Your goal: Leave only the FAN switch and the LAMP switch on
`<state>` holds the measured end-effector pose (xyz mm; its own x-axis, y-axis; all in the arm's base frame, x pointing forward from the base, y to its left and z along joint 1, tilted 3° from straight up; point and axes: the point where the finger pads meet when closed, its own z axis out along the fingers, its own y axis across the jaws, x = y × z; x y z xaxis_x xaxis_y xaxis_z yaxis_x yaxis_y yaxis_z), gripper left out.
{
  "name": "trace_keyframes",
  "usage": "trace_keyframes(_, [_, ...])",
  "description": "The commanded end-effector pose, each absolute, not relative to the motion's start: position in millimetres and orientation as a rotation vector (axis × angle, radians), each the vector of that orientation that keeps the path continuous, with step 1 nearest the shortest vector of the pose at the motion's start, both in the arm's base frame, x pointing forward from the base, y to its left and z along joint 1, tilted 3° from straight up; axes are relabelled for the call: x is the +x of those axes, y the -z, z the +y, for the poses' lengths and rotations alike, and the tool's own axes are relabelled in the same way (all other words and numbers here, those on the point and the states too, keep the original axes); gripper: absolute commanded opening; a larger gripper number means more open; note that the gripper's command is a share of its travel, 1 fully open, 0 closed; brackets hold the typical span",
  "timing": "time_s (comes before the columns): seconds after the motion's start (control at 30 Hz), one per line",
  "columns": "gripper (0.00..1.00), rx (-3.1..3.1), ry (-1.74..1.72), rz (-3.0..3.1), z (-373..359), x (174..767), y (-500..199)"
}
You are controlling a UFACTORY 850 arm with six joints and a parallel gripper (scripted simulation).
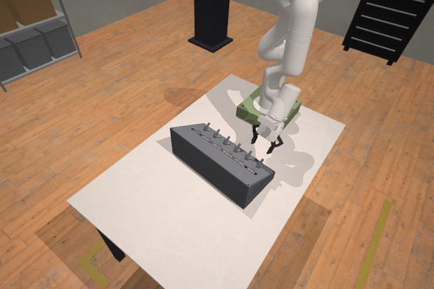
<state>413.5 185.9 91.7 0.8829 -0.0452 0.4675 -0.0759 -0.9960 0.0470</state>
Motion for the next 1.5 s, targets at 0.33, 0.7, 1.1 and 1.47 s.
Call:
trace_keyframes(0.33, [1.0, 2.986, -0.741, -0.096, 168.3, 412.8, -93.1])
trace_keyframes(0.7, [1.0, 2.986, -0.741, -0.096, 136.0, 410.3, -94.6])
trace_keyframes(1.1, [1.0, 2.986, -0.741, -0.096, 115.4, 408.7, -95.6])
trace_keyframes(1.47, [1.0, 2.986, -0.741, -0.096, 114.6, 408.7, -95.6])
